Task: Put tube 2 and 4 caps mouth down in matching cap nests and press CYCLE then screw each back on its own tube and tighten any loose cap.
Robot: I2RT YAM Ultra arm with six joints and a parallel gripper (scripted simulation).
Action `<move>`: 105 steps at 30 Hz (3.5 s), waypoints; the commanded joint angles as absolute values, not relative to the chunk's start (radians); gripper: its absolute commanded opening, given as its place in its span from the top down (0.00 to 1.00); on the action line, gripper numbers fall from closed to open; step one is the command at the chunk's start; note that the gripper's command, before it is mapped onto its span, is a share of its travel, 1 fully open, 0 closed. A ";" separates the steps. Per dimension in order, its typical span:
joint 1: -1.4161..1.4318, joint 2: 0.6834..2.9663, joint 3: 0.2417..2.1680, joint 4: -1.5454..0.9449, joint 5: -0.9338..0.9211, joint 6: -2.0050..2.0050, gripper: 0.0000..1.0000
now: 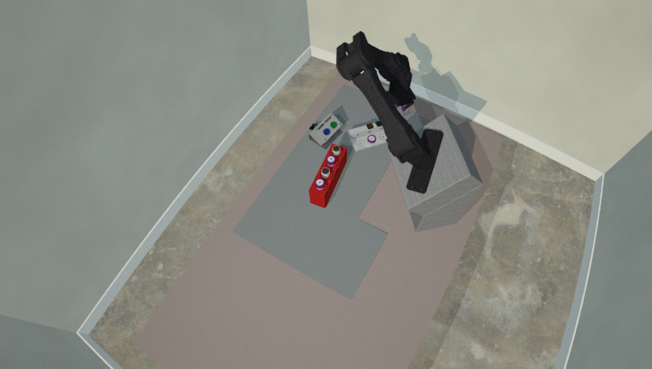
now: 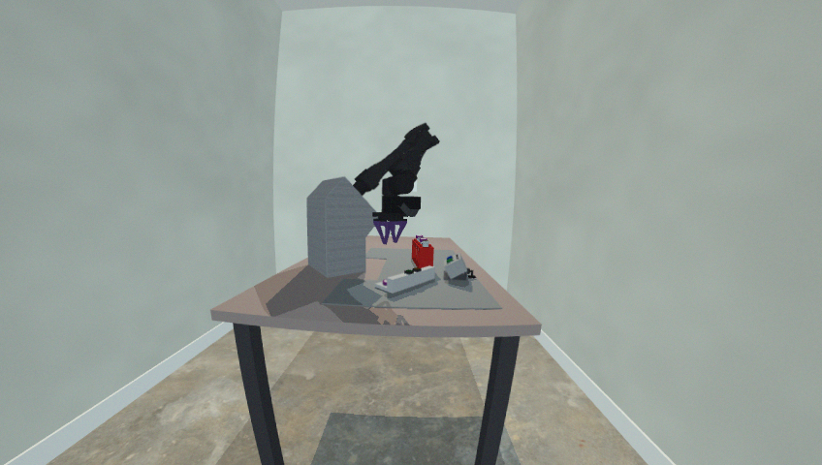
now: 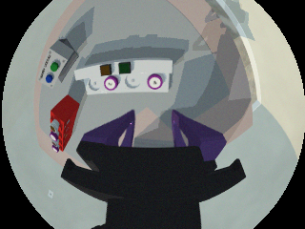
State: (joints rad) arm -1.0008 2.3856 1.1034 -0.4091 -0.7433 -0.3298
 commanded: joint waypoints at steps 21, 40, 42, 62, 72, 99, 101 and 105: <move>-1.014 2.379 1.109 -0.429 -0.742 -0.343 0.53; -1.014 2.379 1.109 -0.429 -0.742 -0.343 0.53; -1.014 2.379 1.109 -0.429 -0.742 -0.343 0.53; -1.014 2.379 1.109 -0.429 -0.742 -0.343 0.53; -1.014 2.379 1.109 -0.429 -0.742 -0.343 0.53; -0.562 2.078 1.104 -0.315 -0.709 -0.232 1.00; -0.525 2.067 1.129 -0.321 -0.699 -0.186 1.00; -0.490 2.058 1.158 -0.330 -0.688 -0.142 1.00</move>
State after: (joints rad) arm -0.4946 2.0731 1.1313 -0.3229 -0.7078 -0.2165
